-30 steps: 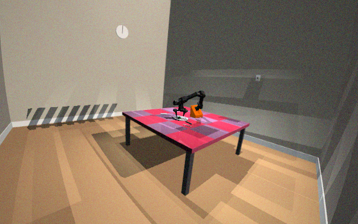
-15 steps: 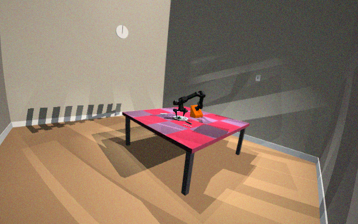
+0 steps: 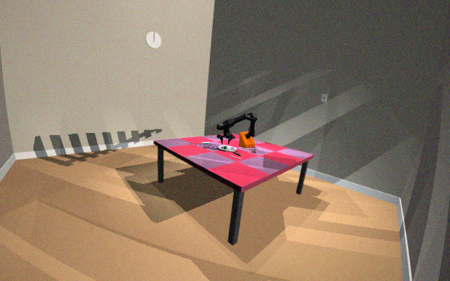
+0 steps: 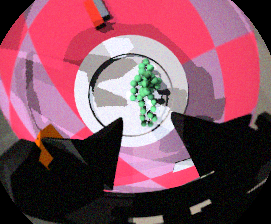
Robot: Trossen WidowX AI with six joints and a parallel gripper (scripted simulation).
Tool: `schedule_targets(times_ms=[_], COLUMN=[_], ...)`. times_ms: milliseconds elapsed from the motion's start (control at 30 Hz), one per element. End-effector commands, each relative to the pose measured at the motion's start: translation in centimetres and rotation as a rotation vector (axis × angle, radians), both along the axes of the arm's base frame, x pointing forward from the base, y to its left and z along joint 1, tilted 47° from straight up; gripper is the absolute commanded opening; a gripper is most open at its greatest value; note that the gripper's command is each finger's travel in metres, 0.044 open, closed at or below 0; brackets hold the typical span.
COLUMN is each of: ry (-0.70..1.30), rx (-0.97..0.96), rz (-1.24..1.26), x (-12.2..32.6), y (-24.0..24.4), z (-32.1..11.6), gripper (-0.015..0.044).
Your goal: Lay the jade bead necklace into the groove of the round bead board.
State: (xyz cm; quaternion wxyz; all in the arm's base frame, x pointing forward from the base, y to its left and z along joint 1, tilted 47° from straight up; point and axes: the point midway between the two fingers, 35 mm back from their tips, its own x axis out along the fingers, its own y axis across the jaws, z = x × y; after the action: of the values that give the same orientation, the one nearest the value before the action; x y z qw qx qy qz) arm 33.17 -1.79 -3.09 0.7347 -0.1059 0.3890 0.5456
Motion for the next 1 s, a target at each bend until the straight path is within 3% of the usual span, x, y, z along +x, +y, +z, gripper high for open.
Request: schedule_targets(times_ms=[0,800,967], ry=[-0.001,0.008,0.004], rx=[0.000,0.007,0.001], rz=[-0.004,-0.001,0.003], x=[0.0,0.1,0.1], y=[-0.2,2.2,2.0], z=[0.1,-2.1,-2.0], gripper=[0.0310,0.0310,0.0179])
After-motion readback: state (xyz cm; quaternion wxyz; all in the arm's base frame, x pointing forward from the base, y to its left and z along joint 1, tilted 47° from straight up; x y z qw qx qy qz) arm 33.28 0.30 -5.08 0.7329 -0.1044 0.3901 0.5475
